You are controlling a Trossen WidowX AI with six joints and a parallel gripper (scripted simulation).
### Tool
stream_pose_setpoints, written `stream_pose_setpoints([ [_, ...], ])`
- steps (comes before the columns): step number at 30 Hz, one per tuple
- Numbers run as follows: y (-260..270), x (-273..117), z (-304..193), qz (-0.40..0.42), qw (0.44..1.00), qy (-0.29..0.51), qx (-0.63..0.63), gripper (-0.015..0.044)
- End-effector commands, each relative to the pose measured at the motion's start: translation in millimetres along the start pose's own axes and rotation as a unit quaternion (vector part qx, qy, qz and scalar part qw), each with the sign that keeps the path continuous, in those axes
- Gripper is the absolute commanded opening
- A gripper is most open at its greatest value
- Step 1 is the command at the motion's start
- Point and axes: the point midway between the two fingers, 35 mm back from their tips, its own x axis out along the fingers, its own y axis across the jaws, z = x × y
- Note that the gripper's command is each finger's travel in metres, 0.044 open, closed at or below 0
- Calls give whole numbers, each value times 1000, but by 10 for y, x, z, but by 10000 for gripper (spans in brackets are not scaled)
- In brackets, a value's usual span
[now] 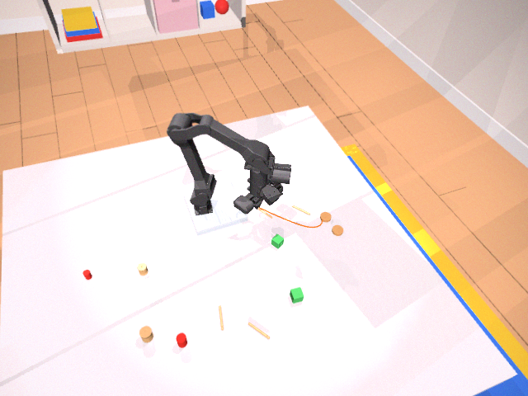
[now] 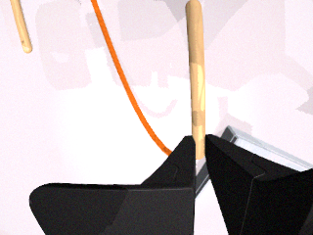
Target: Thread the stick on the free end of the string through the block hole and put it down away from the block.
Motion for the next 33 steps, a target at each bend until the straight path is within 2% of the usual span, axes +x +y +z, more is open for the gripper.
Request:
stream_pose_setpoints([
  [1, -23, 46, 11, -1, 1000, 4, -2, 0],
  [33, -307, 320, 174, -2, 1000, 3, -2, 0],
])
